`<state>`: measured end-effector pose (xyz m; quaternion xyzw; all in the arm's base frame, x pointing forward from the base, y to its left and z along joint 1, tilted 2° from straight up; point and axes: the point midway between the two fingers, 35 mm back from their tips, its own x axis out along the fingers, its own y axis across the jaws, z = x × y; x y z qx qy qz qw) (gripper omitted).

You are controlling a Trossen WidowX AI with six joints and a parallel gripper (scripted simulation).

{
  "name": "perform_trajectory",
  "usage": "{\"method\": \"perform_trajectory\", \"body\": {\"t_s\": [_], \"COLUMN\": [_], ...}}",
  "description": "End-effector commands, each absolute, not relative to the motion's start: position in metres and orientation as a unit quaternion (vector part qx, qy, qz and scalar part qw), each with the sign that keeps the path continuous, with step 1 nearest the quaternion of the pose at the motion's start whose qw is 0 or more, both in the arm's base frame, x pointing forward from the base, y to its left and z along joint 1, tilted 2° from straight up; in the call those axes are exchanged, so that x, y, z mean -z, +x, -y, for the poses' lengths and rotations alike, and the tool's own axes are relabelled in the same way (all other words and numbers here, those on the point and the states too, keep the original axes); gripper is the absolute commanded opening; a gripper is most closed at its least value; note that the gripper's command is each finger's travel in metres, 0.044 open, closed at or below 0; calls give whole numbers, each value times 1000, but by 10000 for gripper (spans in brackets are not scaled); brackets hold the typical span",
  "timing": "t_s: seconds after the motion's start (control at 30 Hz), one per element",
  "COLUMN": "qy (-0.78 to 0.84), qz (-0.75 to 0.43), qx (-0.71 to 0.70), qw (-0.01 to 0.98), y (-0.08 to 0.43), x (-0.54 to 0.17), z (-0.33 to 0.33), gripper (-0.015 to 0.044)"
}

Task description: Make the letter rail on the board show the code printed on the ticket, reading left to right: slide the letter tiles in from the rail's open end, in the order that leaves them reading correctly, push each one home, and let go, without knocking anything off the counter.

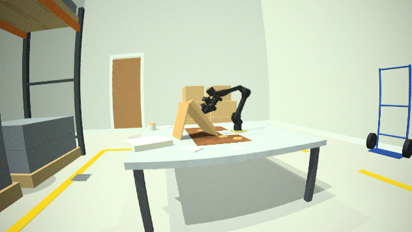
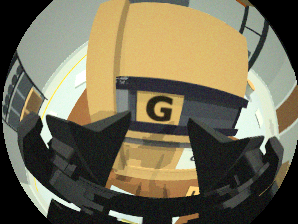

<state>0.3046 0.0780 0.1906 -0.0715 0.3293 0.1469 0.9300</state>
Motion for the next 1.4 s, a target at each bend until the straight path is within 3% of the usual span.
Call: {"method": "perform_trajectory", "body": {"t_s": [0.0,1.13,1.37], "qy": [-71,-71,-71], "qz": [-328,-328,-330], "qx": [-148,-147,-147], "qw": [931,930,930], "y": [302,291,291], "x": [-193,-205,-202], "z": [-77,-74,-73], "gripper": [295,295,111]}}
